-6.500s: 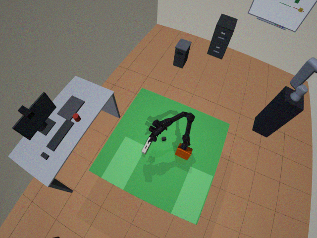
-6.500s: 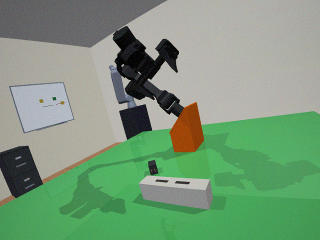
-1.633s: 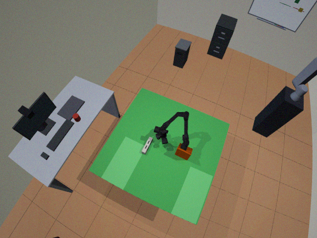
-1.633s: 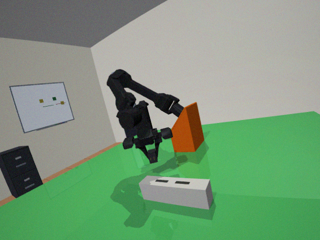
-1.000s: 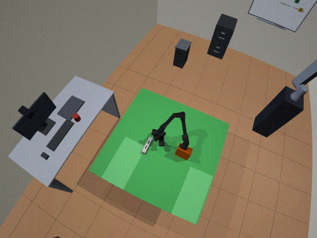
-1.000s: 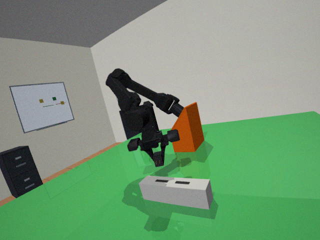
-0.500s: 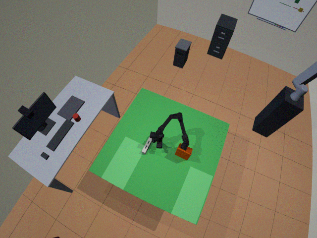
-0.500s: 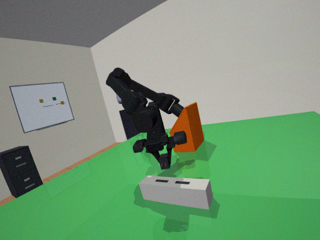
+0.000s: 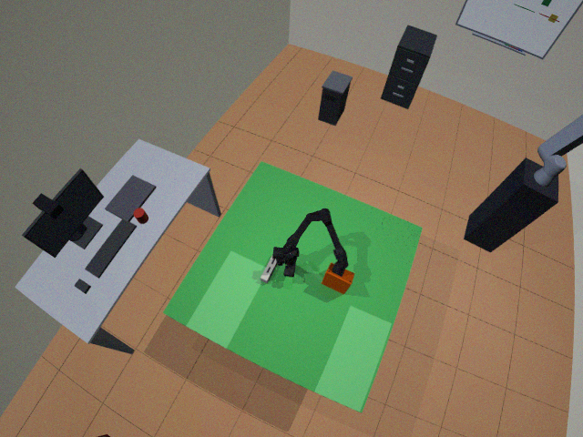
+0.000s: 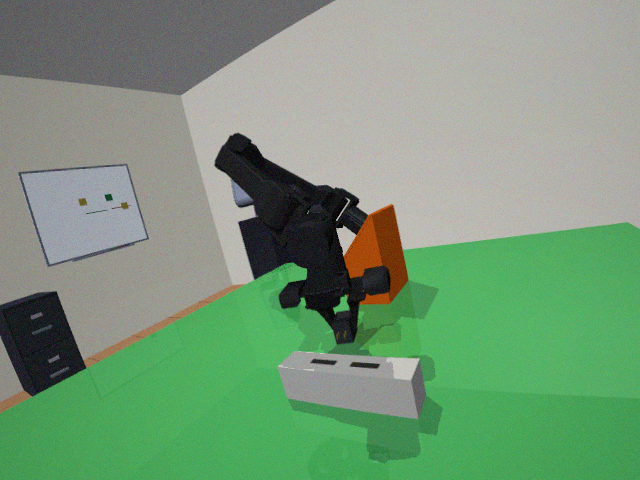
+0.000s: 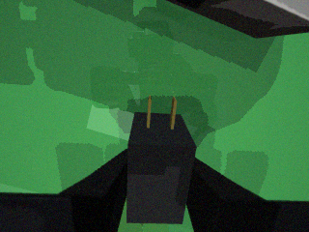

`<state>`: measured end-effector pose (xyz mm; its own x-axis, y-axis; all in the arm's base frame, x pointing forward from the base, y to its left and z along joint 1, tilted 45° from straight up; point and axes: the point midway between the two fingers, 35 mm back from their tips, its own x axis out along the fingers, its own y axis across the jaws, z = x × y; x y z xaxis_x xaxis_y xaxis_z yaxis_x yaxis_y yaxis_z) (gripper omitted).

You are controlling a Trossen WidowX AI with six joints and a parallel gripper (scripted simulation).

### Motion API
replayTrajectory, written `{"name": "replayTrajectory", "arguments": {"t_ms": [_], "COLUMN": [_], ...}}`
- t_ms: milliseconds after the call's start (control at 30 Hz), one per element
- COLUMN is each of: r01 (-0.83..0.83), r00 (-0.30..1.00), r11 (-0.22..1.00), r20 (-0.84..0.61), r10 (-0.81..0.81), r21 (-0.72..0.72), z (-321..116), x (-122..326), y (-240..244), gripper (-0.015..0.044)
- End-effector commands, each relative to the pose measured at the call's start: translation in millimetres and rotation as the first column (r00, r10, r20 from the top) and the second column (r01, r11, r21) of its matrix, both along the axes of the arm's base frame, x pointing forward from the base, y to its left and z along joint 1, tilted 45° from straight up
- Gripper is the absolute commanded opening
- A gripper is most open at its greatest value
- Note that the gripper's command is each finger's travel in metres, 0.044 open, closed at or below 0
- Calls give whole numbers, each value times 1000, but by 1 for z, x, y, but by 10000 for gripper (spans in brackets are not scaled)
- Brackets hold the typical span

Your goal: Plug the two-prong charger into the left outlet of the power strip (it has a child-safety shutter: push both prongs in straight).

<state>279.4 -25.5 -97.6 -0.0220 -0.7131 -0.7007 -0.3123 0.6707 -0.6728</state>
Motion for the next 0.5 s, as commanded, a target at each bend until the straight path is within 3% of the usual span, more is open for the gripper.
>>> {"name": "replayTrajectory", "arguments": {"t_ms": [0,467], "r01": [18,84], "r00": [1000,993], "r11": [1000,996], "r20": [25,87], "r10": [-18,-84], "r21": [5,11], "z": [-9,-34], "x": [1,-1], "y": [7,22], "gripper": [0,0]}}
